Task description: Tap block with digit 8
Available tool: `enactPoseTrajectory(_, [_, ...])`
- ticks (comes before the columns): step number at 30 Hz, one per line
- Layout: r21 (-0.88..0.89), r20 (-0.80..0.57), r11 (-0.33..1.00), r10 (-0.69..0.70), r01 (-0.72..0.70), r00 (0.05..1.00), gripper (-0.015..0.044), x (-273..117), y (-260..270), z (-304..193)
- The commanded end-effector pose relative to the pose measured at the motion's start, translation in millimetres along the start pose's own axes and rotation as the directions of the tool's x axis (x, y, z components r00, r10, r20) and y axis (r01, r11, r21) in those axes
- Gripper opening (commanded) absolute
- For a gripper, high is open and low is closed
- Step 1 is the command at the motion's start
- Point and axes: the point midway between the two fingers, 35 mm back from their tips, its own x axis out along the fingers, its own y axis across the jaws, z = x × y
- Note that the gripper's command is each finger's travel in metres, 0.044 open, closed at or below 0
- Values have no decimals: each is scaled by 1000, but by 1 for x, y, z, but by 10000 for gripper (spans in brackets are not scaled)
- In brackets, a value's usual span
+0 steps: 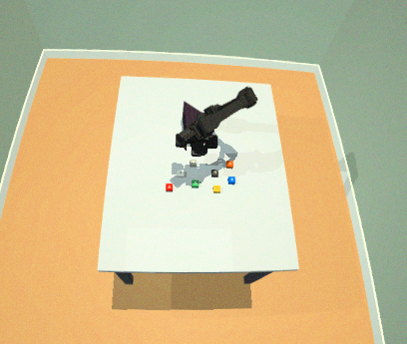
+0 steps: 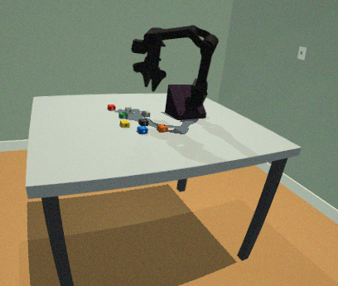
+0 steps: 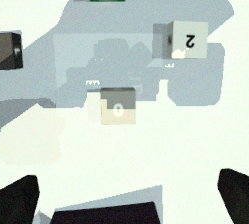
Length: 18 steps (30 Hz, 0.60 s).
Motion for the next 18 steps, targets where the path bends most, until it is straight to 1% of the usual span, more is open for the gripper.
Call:
enactPoseTrajectory(1, [0, -3, 1000, 3, -3, 1000, 400, 2, 2, -3])
enactPoseTrajectory(14, [0, -3, 1000, 3, -3, 1000, 400, 2, 2, -3])
enactPoseTrajectory(16, [1, -2, 1000, 0, 0, 1000, 400, 1, 9, 5])
enactPoseTrajectory(18, [2, 0, 1000, -5, 5, 1000, 400, -1, 33, 25])
